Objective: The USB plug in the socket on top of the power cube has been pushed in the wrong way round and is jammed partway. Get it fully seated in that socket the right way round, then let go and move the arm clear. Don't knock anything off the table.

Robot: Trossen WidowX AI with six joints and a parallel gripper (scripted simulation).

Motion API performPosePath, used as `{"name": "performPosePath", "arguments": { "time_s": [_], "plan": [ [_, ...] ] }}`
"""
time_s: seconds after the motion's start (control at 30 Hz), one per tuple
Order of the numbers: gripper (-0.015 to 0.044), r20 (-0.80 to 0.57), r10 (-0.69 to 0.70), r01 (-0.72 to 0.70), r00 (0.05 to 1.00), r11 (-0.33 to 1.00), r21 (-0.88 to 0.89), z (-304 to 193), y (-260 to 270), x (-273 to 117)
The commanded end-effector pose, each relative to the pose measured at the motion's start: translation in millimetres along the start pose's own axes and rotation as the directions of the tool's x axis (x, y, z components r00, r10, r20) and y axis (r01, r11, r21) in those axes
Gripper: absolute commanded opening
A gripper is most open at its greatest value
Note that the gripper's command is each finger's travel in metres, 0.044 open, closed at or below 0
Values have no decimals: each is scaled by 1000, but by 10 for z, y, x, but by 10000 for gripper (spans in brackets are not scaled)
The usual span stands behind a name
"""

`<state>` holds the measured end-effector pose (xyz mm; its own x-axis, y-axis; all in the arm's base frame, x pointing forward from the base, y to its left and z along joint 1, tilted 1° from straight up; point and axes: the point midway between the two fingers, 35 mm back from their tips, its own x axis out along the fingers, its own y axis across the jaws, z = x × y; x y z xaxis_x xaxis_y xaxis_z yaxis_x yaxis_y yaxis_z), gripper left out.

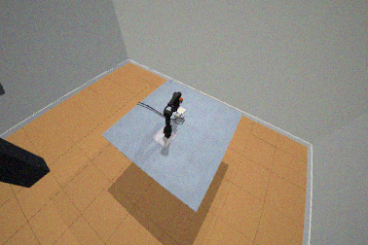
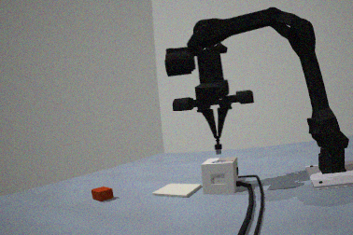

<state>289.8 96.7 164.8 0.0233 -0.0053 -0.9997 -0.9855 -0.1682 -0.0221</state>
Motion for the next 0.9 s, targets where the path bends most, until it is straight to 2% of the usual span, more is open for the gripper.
{"name": "performPosePath", "arguments": {
  "time_s": [0.0,0.87],
  "plan": [
    [0,0,0,0,1000,1000,7,-2,-5,13],
    [0,0,0,0,1000,1000,26,-7,-9,44]
  ]
}}
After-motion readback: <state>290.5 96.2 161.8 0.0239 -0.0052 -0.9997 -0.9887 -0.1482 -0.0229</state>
